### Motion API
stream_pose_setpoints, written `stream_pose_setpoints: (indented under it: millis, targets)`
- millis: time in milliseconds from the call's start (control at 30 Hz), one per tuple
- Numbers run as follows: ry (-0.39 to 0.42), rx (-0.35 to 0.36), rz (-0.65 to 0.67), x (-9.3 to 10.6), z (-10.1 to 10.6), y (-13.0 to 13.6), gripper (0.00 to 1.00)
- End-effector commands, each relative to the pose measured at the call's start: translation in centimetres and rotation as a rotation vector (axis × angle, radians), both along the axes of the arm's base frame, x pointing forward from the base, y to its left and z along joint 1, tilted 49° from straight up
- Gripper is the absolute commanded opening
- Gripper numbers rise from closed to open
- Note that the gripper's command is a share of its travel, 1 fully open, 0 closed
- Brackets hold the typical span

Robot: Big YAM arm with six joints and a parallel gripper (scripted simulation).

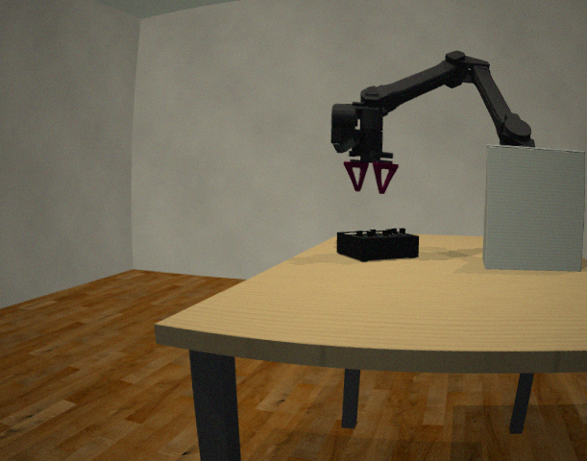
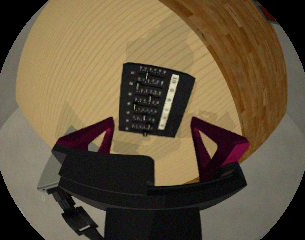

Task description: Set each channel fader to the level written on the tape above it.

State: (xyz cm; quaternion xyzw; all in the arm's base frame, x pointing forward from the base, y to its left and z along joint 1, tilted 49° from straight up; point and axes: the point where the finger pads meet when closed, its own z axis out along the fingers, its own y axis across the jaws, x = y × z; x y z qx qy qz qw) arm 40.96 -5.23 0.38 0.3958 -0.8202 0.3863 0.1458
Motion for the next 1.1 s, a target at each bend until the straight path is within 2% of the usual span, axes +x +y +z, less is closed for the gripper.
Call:
stream_pose_setpoints:
  millis: [0, 267, 333, 367, 533, 833, 900, 933, 967, 1000, 1067]
  targets:
    - [-0.203, 0.008, -0.193, 1.1, -1.4, -0.6, 1.00]
    - [-0.512, 0.042, -0.437, 1.6, -4.7, -1.3, 1.00]
    - [-0.512, 0.042, -0.437, 1.6, -4.7, -1.3, 1.00]
    - [-0.606, 0.053, -0.513, 1.7, -5.0, -0.8, 1.00]
    - [-0.788, 0.073, -0.663, 1.8, -6.4, -1.7, 1.00]
    - [-1.109, 0.098, -0.946, 1.8, -7.3, -1.7, 1.00]
    - [-1.109, 0.098, -0.946, 1.8, -7.3, -1.7, 1.00]
    - [-1.188, 0.097, -1.027, 1.8, -7.3, -1.7, 1.00]
    - [-1.218, 0.096, -1.058, 1.8, -7.3, -1.7, 1.00]
    - [-1.250, 0.094, -1.092, 1.8, -7.3, -1.7, 0.00]
    - [-1.308, 0.083, -1.159, 1.8, -7.3, -1.7, 0.00]
